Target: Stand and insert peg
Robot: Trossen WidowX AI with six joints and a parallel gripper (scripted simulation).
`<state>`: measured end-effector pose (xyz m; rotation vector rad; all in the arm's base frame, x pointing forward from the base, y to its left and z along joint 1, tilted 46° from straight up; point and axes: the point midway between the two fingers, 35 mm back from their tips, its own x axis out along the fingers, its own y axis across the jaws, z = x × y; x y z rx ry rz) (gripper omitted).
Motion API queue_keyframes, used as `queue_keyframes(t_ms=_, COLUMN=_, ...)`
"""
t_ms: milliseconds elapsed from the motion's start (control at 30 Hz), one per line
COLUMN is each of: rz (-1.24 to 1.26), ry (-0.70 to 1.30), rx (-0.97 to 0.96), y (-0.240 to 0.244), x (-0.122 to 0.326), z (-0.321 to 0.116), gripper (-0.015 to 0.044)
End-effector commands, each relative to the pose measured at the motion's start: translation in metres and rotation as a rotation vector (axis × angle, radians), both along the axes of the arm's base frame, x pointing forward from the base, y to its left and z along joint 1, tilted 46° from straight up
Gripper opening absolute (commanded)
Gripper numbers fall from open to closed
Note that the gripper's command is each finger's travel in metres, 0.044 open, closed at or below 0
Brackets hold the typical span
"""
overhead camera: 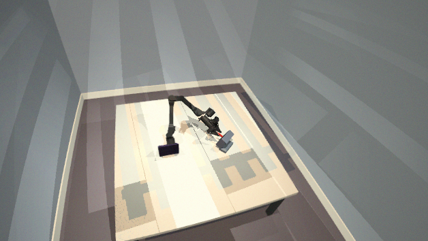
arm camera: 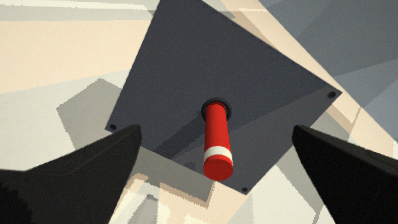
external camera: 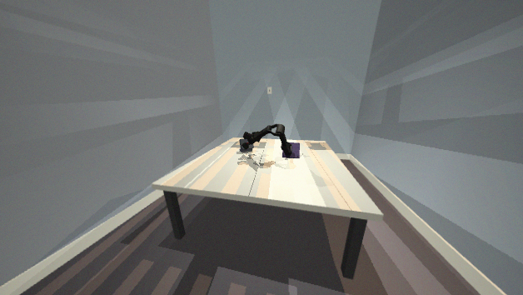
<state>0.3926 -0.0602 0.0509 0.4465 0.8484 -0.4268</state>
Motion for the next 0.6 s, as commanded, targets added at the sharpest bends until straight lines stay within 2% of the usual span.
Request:
queue_keyframes(t_ms=0, rz=-0.006, ry=-0.007, rx=-0.002, y=0.0, x=-0.003, z=0.008, gripper=0.044)
queue_keyframes(t_ms=567, rz=-0.005, ry=-0.006, rx=-0.003, y=0.005, x=-0.015, z=0.027, gripper=0.044)
